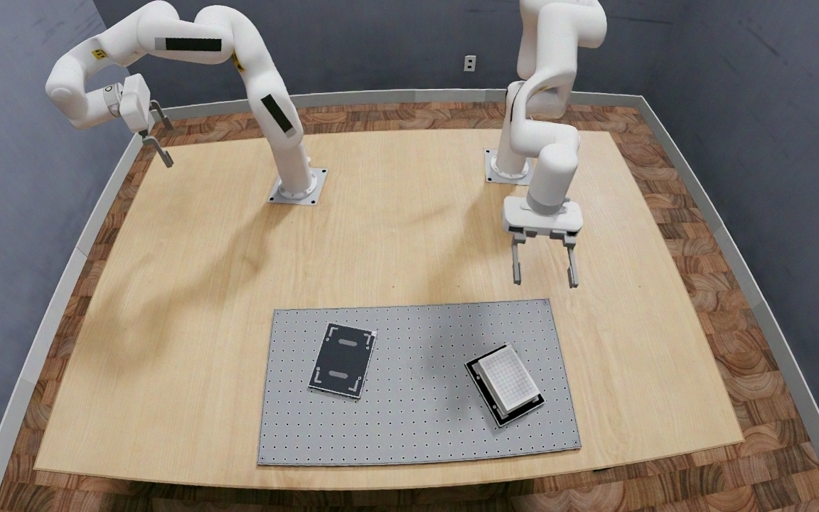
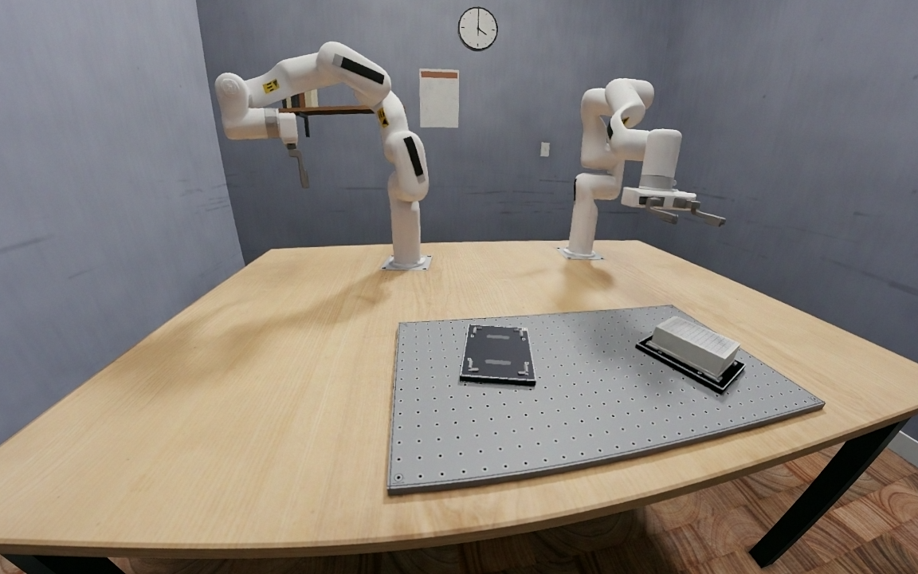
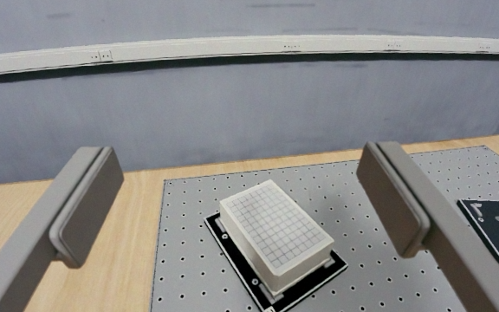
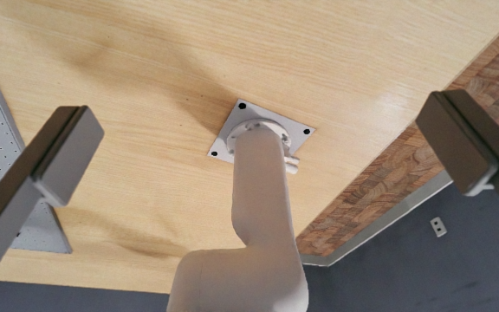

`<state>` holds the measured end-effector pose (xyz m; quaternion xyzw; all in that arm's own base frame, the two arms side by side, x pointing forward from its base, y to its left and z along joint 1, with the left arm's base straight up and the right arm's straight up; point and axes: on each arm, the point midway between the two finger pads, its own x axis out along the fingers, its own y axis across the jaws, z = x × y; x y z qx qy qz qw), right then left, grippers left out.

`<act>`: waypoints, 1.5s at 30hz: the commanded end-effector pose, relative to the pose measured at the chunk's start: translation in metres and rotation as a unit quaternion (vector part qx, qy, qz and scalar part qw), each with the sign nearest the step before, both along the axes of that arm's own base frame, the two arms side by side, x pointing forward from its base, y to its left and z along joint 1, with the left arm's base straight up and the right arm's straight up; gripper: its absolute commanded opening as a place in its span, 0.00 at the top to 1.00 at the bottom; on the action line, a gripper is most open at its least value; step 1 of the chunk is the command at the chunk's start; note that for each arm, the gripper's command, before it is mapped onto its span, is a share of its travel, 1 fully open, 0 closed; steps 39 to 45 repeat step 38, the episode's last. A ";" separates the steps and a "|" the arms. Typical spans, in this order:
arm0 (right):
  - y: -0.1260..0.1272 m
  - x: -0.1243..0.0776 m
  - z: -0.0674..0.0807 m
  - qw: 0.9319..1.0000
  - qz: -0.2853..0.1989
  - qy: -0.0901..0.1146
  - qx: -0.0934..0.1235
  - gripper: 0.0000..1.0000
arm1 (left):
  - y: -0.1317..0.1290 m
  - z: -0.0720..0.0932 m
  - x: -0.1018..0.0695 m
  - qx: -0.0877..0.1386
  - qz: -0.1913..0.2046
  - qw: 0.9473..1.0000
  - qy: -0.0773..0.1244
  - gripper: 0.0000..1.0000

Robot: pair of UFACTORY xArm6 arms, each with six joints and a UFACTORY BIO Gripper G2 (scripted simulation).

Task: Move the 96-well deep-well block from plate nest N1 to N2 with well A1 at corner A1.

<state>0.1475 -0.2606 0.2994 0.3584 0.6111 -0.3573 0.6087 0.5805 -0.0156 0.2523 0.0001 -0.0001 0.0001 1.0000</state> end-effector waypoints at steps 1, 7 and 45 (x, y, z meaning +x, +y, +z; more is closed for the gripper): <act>0.000 0.000 0.001 1.000 0.000 -0.001 -0.001 0.00 | 0.006 0.020 -0.019 0.000 0.000 1.000 -0.002 0.63; 0.000 0.000 0.001 1.000 0.000 -0.001 -0.001 0.00 | 0.010 0.034 -0.033 0.000 0.000 1.000 -0.002 0.63; 0.000 0.000 0.001 1.000 0.000 -0.001 -0.001 0.00 | 0.016 0.050 -0.050 0.000 0.000 1.000 -0.002 0.63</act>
